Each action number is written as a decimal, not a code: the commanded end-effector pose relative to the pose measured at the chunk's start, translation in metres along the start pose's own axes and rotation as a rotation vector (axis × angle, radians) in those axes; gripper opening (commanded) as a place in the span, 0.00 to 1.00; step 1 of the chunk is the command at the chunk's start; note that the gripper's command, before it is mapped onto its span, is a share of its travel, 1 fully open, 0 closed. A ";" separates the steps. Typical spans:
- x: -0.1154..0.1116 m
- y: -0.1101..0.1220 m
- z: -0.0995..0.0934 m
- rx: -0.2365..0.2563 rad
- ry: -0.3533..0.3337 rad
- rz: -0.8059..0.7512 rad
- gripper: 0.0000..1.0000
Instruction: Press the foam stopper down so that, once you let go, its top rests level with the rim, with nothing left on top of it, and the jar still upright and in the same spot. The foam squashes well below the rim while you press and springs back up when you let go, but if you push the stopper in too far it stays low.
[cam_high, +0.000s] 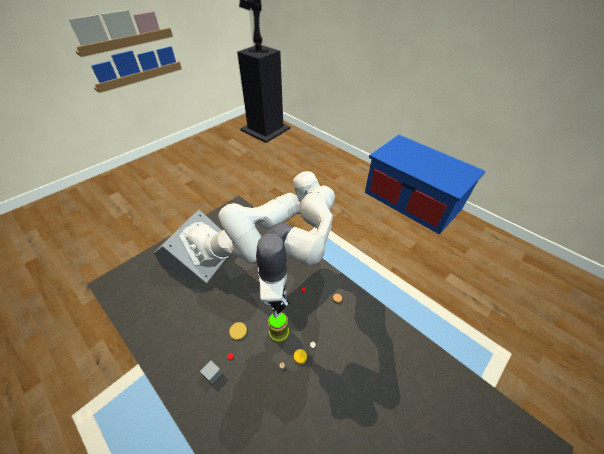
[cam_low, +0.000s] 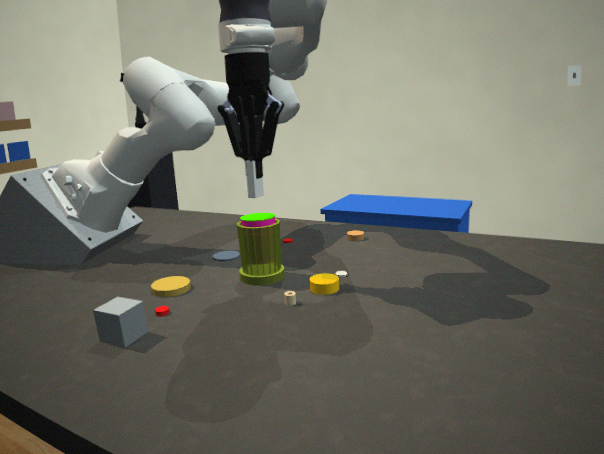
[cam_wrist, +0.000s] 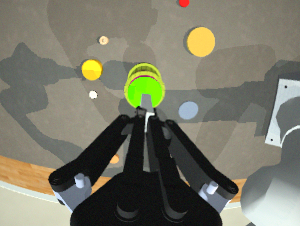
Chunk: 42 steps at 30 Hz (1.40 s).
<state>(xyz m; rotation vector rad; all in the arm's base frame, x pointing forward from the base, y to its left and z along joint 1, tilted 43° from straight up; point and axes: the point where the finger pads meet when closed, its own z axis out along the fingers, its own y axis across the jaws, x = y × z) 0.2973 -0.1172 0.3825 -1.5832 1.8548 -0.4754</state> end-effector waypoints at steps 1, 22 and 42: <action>0.000 0.000 -0.001 0.001 -0.001 -0.009 0.00; 0.000 0.000 0.027 0.001 -0.001 -0.009 0.00; -0.001 0.000 0.034 0.001 -0.001 -0.009 0.00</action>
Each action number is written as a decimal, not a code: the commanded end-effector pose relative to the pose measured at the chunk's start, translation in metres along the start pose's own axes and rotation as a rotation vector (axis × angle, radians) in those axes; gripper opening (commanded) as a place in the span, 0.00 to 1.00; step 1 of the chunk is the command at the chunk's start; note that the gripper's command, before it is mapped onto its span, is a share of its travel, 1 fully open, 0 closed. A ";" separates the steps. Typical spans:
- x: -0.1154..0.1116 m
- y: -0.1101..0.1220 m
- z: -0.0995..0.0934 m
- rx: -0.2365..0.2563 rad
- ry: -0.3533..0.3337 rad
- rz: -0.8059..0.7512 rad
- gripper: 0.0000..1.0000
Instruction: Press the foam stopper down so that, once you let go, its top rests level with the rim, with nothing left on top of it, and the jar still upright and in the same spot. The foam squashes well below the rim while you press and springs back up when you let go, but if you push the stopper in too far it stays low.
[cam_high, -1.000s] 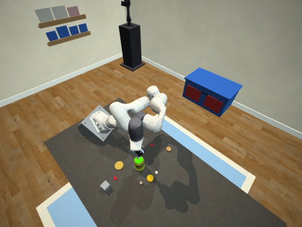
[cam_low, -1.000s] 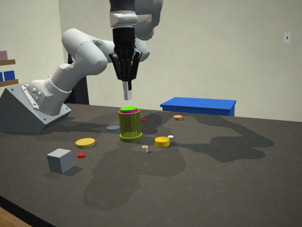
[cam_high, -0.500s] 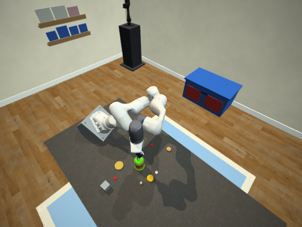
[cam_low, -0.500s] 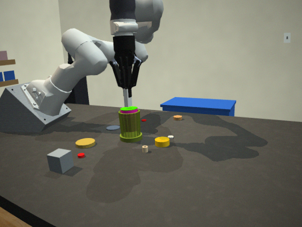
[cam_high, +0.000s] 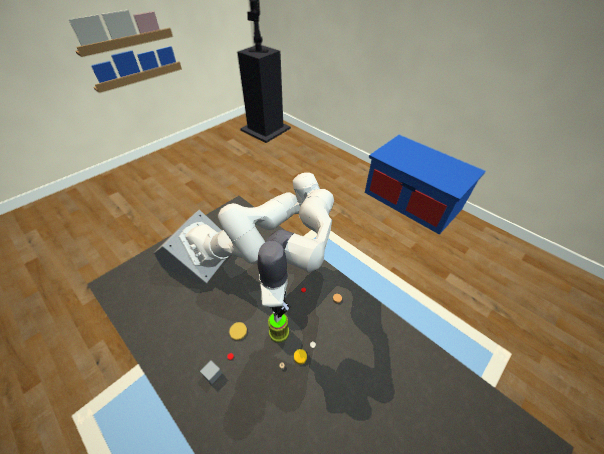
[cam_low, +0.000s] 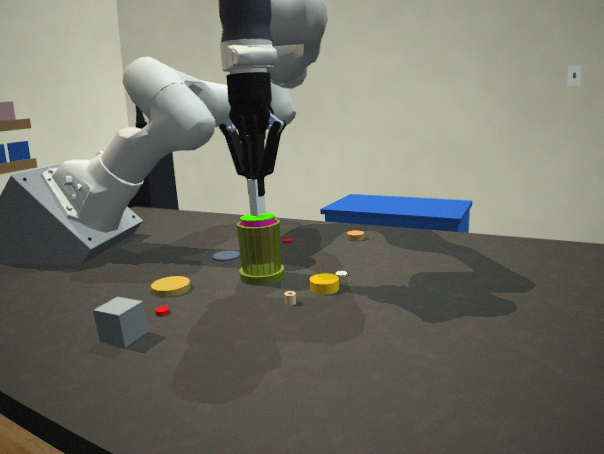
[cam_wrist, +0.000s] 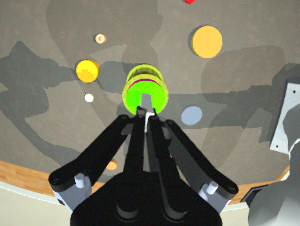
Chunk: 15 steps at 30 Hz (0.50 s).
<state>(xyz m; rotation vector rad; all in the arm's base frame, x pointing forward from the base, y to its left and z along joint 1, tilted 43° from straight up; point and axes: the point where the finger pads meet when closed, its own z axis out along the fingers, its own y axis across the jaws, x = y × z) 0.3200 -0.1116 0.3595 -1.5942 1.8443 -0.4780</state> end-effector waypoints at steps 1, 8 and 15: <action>0.001 0.000 0.001 0.001 0.002 0.002 0.00; 0.001 0.000 0.001 0.001 0.002 0.002 0.00; 0.001 0.001 0.003 0.001 0.002 0.002 0.00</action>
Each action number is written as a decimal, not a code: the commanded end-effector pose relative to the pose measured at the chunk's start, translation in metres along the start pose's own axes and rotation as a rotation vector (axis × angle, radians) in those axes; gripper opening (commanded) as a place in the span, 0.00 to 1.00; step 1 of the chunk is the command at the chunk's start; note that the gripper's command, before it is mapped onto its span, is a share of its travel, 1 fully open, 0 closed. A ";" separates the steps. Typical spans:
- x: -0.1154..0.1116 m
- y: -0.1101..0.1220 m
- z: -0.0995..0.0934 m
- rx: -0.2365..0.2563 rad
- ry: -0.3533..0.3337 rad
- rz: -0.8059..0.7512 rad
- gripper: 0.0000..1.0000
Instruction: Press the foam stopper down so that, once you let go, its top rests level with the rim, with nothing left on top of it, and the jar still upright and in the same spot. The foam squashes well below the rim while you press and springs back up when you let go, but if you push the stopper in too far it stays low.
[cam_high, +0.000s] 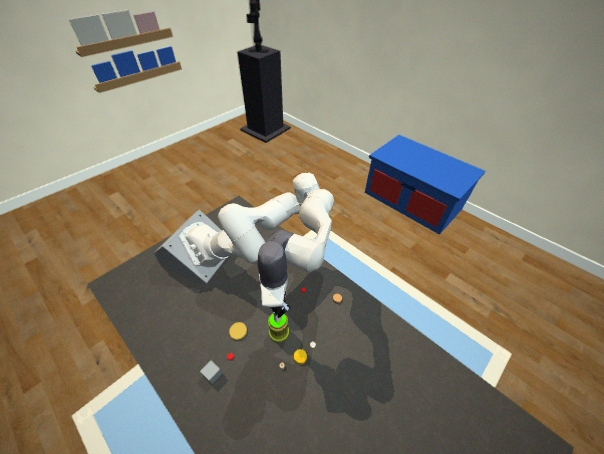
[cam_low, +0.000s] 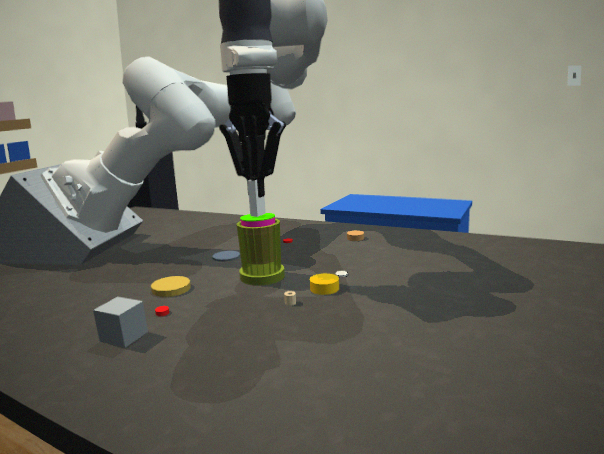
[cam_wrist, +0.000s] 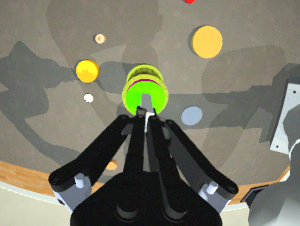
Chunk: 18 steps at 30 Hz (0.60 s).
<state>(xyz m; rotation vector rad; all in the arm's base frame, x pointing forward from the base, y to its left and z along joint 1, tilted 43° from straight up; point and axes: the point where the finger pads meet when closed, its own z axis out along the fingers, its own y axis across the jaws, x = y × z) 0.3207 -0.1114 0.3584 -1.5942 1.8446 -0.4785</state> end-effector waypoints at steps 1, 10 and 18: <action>0.001 0.000 0.002 0.000 0.002 0.002 0.00; 0.000 0.001 0.004 0.000 0.002 0.002 0.00; 0.000 0.001 0.007 0.000 0.002 0.002 0.00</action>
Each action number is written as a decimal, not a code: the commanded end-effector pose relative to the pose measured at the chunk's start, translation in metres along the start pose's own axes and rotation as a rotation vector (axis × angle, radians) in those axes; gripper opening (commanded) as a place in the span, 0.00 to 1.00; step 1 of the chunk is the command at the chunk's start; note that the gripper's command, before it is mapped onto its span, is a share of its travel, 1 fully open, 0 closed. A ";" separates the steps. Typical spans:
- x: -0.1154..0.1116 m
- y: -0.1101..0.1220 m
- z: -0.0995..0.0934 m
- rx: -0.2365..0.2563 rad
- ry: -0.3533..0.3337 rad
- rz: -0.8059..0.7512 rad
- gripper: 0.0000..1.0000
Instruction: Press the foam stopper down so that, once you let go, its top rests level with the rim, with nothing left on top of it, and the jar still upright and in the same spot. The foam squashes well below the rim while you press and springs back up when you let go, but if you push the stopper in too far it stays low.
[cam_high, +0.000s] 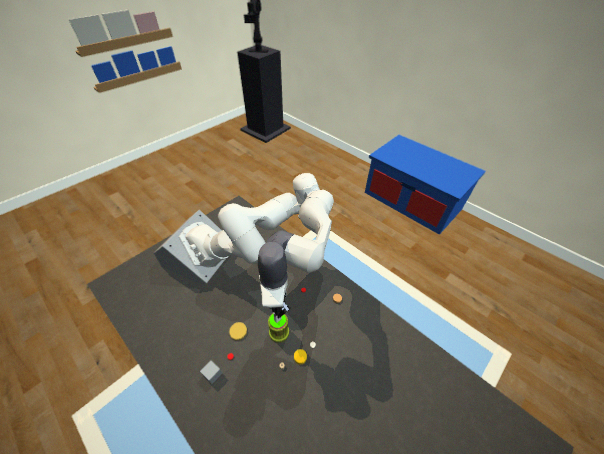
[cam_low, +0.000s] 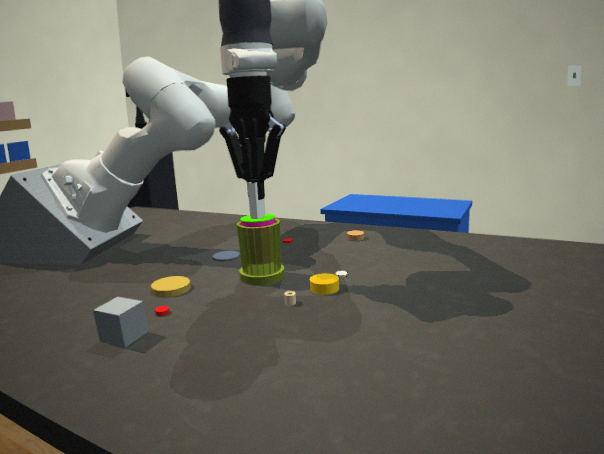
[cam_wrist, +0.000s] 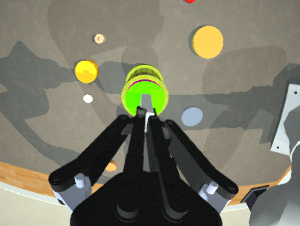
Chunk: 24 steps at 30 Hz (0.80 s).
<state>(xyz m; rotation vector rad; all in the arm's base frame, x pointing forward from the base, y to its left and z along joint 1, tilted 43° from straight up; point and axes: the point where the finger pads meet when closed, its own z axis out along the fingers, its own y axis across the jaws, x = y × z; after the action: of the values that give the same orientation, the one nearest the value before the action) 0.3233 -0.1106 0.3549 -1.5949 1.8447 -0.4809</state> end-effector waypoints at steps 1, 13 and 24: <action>0.000 0.001 0.003 0.000 0.000 0.003 0.00; -0.001 0.001 0.008 0.000 0.000 0.003 0.00; -0.001 0.002 0.013 0.000 0.000 0.003 0.00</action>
<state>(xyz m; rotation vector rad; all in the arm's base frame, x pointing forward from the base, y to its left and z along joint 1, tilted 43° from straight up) 0.3295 -0.1093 0.3483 -1.5972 1.8428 -0.4913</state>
